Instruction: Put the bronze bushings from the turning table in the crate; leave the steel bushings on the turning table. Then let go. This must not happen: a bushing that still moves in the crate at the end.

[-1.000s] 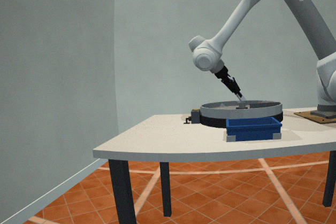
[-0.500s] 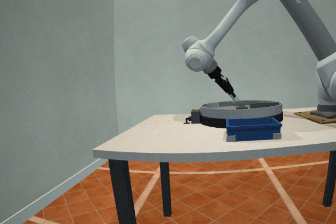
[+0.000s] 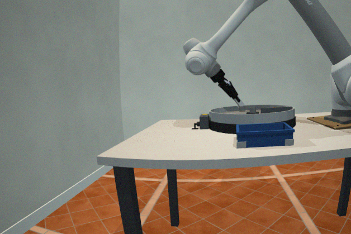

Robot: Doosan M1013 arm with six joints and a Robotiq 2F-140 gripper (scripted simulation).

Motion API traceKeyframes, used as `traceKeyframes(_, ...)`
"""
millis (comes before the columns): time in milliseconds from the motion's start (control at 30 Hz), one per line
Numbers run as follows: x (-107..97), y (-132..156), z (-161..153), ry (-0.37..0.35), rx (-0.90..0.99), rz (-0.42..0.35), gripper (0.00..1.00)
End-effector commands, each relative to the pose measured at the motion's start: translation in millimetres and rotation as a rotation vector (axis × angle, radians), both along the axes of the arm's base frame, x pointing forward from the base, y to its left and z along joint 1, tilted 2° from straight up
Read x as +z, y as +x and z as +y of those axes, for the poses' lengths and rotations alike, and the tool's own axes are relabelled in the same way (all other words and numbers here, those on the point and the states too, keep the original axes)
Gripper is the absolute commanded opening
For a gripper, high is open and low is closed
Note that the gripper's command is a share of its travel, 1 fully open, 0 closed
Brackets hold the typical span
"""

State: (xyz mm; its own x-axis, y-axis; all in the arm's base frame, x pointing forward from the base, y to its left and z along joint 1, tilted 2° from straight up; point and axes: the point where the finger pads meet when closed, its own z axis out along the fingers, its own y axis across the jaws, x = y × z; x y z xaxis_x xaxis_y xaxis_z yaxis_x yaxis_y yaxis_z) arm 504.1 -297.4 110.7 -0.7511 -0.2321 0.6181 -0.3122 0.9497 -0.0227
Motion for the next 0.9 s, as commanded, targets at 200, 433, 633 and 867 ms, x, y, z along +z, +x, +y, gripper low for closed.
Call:
traceKeyframes(200, 0, 1, 0, 0.0, 0.0, 0.0, 0.06)
traceKeyframes(433, 0, 1, 0, 0.0, 0.0, 0.0, 0.06)
traceKeyframes(633, 16, 1, 0, 0.0, 0.0, 0.0, 0.06)
traceKeyframes(867, 42, 0, 0, 0.0, 0.0, -0.001, 0.32)
